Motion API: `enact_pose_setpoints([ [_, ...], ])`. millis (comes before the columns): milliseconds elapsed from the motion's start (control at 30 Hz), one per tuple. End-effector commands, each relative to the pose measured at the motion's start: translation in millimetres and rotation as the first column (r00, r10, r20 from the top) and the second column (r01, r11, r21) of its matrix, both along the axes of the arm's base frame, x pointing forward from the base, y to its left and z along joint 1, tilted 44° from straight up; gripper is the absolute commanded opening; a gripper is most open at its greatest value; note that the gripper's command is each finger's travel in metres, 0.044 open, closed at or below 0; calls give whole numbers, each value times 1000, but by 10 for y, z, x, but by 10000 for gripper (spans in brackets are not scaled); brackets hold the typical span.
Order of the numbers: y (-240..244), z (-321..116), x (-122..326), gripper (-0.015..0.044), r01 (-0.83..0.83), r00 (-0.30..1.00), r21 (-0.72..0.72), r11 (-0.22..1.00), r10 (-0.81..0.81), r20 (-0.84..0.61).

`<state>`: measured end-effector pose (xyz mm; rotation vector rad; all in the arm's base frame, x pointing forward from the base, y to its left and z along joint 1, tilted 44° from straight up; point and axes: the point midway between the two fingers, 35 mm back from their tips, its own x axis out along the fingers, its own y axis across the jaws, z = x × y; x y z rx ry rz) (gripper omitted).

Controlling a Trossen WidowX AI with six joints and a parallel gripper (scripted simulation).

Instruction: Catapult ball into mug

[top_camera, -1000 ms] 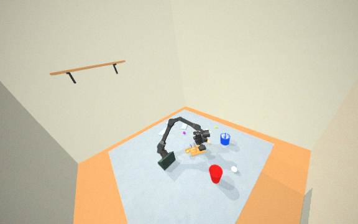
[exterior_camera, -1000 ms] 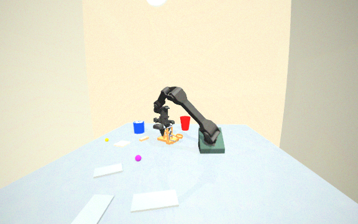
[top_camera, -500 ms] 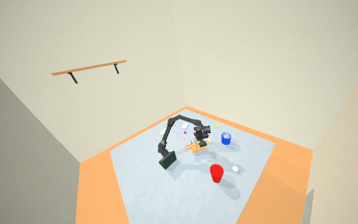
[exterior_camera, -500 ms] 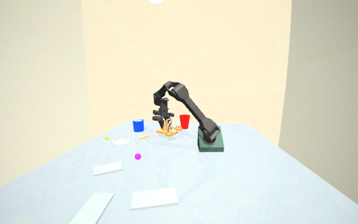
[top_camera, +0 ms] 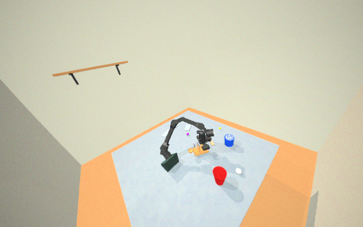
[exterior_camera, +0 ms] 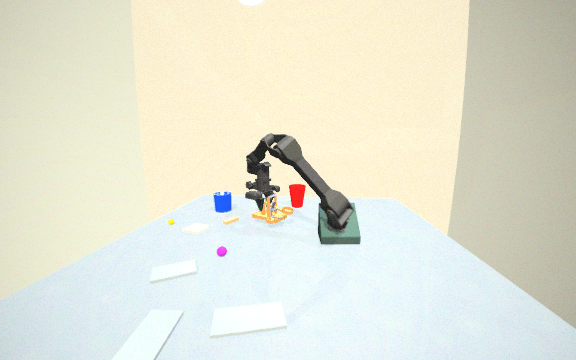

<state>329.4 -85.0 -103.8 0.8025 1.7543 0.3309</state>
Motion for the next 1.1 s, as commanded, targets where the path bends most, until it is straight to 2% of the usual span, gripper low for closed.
enact_pose_setpoints([
  [0,32,-34,-5,0,9,1000,3,1000,-9,0],
  [667,169,-172,-41,0,0,1000,2,1000,0,0],
  [1067,169,-172,-41,315,0,1000,2,1000,0,0],
])
